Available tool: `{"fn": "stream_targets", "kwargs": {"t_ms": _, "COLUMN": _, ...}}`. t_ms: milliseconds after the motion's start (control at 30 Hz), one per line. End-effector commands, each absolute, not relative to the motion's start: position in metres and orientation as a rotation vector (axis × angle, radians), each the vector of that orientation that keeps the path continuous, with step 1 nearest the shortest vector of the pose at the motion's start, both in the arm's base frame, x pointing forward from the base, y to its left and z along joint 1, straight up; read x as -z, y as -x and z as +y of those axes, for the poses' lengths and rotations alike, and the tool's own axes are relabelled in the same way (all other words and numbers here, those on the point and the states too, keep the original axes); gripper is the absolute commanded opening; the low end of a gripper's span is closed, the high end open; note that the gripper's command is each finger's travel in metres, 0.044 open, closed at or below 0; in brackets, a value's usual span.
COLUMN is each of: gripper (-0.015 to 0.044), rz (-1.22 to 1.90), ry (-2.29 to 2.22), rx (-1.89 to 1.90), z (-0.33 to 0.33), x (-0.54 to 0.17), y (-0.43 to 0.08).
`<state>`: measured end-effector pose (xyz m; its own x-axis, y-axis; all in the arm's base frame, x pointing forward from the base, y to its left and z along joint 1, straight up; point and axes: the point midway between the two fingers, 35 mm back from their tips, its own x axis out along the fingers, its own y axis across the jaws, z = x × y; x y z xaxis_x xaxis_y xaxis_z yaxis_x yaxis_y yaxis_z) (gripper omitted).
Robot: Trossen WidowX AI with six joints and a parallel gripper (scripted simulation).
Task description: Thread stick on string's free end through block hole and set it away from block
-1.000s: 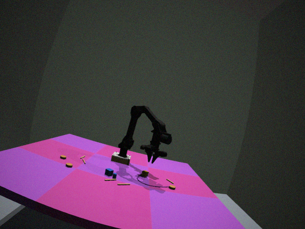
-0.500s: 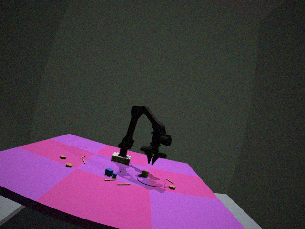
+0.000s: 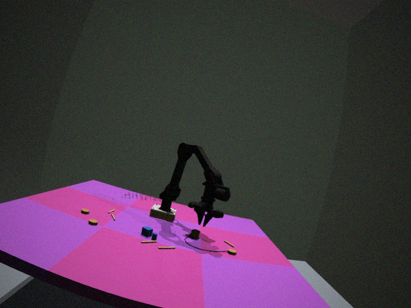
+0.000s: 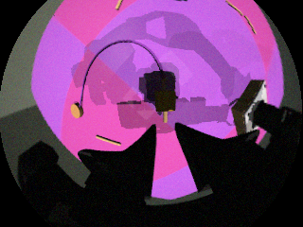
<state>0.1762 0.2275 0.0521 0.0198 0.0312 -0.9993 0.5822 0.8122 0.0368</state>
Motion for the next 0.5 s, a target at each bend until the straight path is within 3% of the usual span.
{"fn": "stream_targets", "kwargs": {"t_ms": 0, "gripper": 0.0124, "rz": 1.513, "ry": -0.513, "rx": 0.47, "z": 0.227, "x": -0.043, "y": -0.174}}
{"fn": "stream_targets", "kwargs": {"t_ms": 467, "gripper": 0.0124, "rz": 1.513, "ry": -0.512, "rx": 0.47, "z": 0.226, "x": -0.02, "y": -0.174}}
